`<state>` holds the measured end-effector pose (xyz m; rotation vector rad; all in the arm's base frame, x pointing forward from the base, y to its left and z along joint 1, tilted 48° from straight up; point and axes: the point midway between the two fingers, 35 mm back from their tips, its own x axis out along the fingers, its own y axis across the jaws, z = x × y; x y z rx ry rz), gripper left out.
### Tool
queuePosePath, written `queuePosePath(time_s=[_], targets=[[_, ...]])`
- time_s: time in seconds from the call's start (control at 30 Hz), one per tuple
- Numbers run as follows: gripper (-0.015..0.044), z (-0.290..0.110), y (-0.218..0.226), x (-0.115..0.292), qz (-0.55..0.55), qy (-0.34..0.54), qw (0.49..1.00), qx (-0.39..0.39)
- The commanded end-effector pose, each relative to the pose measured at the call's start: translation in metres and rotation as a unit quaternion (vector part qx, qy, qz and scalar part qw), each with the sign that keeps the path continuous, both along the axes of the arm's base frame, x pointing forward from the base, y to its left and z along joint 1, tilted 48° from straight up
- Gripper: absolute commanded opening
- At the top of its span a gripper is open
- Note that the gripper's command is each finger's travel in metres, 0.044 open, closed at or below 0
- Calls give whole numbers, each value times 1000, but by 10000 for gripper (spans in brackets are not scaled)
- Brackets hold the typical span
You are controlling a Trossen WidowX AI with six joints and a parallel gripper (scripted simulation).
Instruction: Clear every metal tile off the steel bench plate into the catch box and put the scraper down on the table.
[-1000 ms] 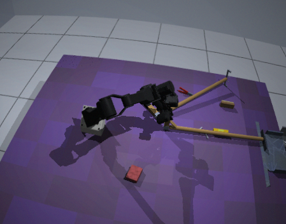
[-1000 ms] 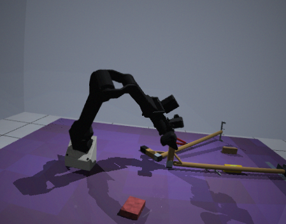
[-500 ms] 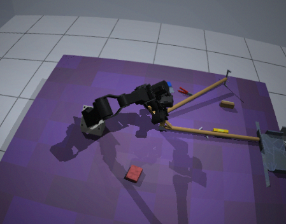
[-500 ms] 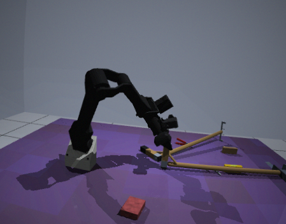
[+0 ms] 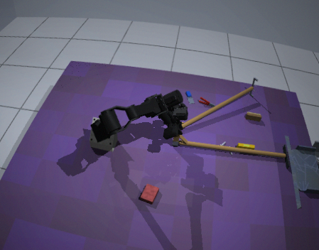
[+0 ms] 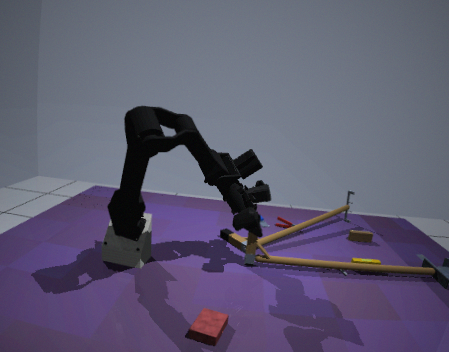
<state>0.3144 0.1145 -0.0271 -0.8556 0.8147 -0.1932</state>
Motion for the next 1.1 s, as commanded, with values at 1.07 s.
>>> queuePosePath(time_s=[1.07], targets=[[0, 28, -29, -9, -2, -7, 1000, 1]])
